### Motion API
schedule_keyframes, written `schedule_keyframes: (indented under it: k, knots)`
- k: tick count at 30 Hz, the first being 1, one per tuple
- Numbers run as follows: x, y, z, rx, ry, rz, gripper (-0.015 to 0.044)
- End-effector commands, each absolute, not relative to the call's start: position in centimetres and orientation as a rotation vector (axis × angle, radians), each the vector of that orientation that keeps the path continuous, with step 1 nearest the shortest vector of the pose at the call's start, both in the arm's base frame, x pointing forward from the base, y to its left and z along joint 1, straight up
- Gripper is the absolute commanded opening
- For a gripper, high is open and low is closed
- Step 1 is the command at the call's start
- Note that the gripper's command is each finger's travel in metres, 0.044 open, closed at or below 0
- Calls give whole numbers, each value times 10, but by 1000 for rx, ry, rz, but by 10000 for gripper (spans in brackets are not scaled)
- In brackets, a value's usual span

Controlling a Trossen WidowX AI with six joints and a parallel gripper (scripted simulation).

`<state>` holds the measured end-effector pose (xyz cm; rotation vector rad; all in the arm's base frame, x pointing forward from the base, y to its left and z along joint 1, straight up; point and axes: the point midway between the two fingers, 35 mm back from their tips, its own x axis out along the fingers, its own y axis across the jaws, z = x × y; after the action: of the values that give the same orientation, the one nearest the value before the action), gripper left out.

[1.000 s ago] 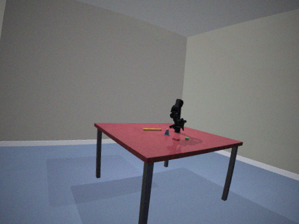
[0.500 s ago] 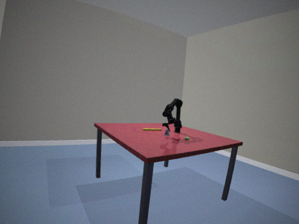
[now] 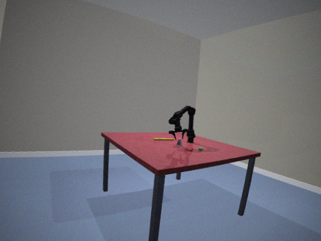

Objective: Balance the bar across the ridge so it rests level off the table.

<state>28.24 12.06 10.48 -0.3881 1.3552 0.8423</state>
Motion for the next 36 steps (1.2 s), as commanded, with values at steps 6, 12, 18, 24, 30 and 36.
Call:
schedule_keyframes:
  k: [6,12,18,24,30,36]
  knots:
    - [295,73,108,-309,1390,668,315]
    - [299,42,109,-256,1413,561,315]
    - [299,11,110,-201,1435,454,315]
    - [297,-20,111,-146,1456,348,315]
    - [292,-51,113,-89,1475,242,315]
    - [283,-80,114,-30,1493,137,315]
